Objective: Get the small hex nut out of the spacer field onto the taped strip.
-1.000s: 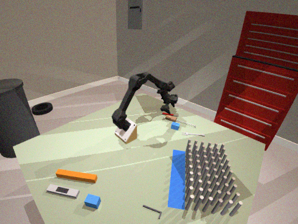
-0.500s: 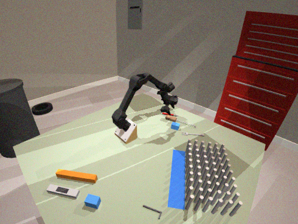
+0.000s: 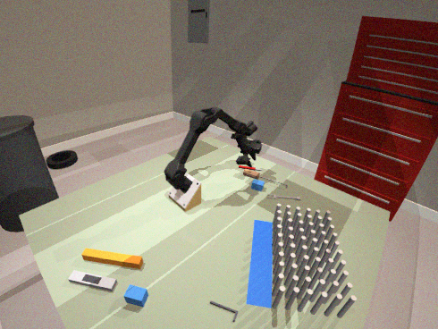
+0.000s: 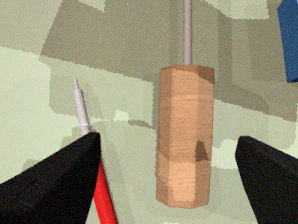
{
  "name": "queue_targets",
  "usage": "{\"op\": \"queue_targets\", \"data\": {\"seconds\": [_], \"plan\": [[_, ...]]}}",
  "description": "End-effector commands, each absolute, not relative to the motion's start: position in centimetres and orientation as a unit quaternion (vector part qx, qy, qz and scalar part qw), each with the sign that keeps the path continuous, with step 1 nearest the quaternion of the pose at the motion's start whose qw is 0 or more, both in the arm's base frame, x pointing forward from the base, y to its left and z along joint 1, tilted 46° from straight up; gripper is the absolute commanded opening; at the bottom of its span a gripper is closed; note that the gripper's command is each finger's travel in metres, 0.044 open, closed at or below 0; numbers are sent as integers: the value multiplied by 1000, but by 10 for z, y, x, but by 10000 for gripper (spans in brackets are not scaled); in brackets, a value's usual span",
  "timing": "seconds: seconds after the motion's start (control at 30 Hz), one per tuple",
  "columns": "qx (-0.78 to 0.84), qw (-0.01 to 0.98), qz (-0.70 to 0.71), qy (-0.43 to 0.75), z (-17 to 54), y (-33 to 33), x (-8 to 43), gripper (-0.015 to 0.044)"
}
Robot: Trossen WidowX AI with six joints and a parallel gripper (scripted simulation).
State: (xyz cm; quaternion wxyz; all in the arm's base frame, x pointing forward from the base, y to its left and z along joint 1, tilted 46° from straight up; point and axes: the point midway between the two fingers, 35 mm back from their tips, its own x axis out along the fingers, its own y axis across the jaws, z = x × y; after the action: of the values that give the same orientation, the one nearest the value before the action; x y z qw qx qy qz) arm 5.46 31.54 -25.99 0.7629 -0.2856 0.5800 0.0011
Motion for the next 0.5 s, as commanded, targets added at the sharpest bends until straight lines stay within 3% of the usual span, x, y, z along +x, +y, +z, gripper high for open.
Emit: {"op": "queue_targets", "data": {"seconds": [0.0,0.47], "plan": [[-288,762,1,580,-265,311,55,280],[-287,763,1,580,-282,295,56,280]]}}
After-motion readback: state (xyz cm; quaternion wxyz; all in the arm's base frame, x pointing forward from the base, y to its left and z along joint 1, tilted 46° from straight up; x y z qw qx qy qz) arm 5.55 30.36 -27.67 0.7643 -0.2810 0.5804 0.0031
